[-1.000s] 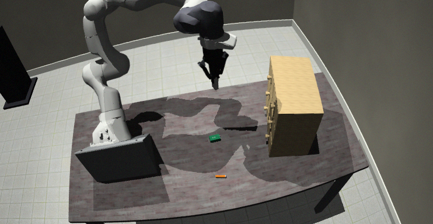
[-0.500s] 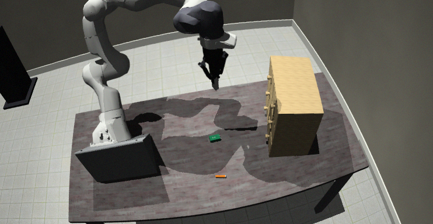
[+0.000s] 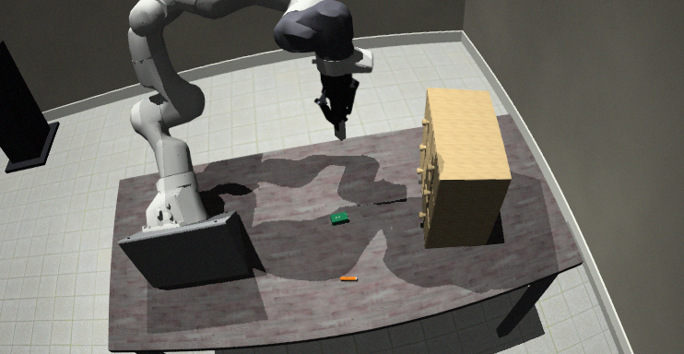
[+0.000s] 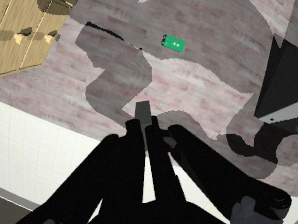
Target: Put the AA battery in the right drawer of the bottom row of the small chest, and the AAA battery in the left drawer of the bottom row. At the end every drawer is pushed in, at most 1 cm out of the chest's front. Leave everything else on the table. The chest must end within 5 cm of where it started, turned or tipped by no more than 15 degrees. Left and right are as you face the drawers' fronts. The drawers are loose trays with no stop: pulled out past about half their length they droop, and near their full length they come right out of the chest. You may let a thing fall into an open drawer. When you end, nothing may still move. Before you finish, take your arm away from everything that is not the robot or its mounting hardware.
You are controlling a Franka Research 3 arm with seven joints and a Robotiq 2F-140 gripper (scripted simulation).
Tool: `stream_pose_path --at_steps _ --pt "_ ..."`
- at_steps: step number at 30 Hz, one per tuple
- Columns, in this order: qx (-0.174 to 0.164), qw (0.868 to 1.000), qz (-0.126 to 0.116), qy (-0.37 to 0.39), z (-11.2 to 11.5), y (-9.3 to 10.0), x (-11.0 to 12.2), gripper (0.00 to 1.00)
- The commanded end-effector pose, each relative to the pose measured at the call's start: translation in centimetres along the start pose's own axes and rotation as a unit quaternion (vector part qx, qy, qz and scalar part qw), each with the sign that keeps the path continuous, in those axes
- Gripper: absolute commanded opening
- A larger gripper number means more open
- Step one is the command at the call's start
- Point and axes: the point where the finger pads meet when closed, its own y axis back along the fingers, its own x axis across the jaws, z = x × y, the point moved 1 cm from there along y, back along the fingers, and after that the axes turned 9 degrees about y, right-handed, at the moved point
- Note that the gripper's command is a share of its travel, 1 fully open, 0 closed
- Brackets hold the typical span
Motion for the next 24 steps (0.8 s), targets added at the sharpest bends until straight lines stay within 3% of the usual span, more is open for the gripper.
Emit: stream_pose_path --at_steps 1,9,10,24 --pt "0.002 1.0 0.002 0.015 -0.1 -0.05 0.11 0.0" --pt "0.002 1.0 0.002 0.015 -0.1 -0.05 0.11 0.0" --pt "0.002 0.997 0.003 0.079 0.28 -0.08 -0.4 0.0" --pt "0.002 0.997 0.003 0.079 0.28 -0.08 -0.4 0.0"
